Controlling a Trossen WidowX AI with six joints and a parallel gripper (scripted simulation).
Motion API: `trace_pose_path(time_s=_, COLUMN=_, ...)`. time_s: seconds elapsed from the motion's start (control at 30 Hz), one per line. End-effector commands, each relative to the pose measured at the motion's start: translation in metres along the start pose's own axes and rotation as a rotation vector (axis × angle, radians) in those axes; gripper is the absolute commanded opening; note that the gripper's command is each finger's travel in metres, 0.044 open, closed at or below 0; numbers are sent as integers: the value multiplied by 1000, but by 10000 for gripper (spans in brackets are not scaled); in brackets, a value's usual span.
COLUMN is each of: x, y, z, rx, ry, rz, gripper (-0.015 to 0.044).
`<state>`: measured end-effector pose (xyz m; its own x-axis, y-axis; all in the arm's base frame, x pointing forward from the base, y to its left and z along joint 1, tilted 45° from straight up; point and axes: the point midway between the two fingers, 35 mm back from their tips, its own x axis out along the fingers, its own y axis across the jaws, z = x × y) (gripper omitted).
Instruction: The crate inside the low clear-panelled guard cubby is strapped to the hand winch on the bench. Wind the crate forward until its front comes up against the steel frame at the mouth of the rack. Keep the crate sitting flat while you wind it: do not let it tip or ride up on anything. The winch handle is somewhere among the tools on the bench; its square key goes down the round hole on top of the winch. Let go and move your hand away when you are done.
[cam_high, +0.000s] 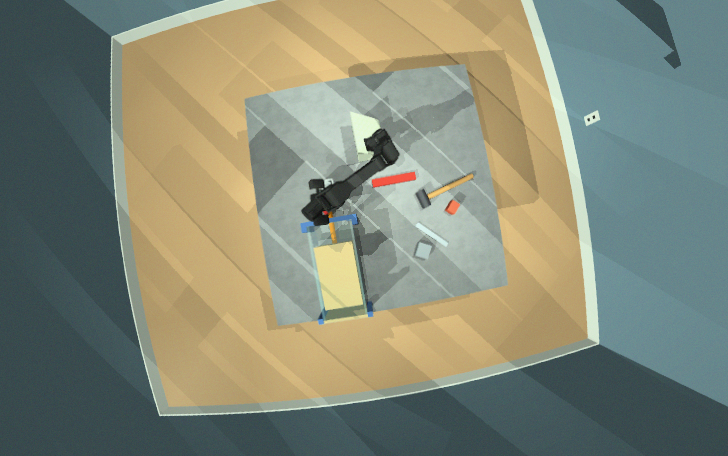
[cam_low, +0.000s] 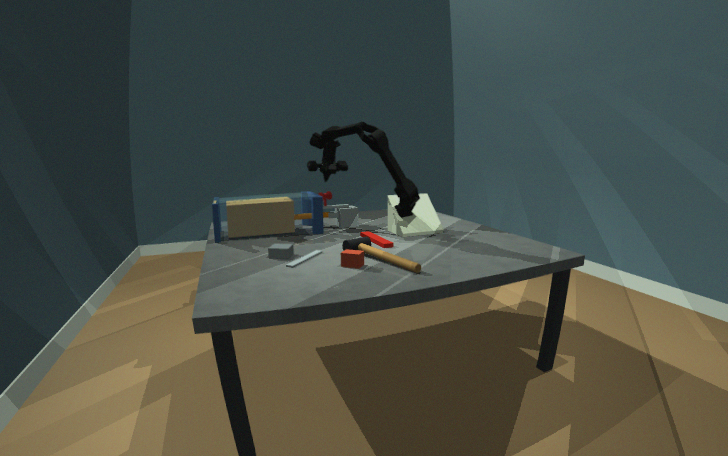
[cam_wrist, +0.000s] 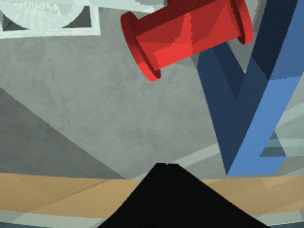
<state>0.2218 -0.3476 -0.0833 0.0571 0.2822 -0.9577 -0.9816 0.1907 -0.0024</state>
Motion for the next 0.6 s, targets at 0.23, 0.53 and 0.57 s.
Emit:
trace_pose_path(time_s=0.23, x=9, y=-1, z=14, rx=456, ry=-327, rz=-50, gripper=131)
trace_pose_path(time_s=0.53, x=3, y=-8, z=23, rx=1069, ry=-770, rz=8, gripper=368)
trace_pose_path(time_s=0.57, x=3, y=-8, z=23, rx=1069, ry=-770, rz=8, gripper=394)
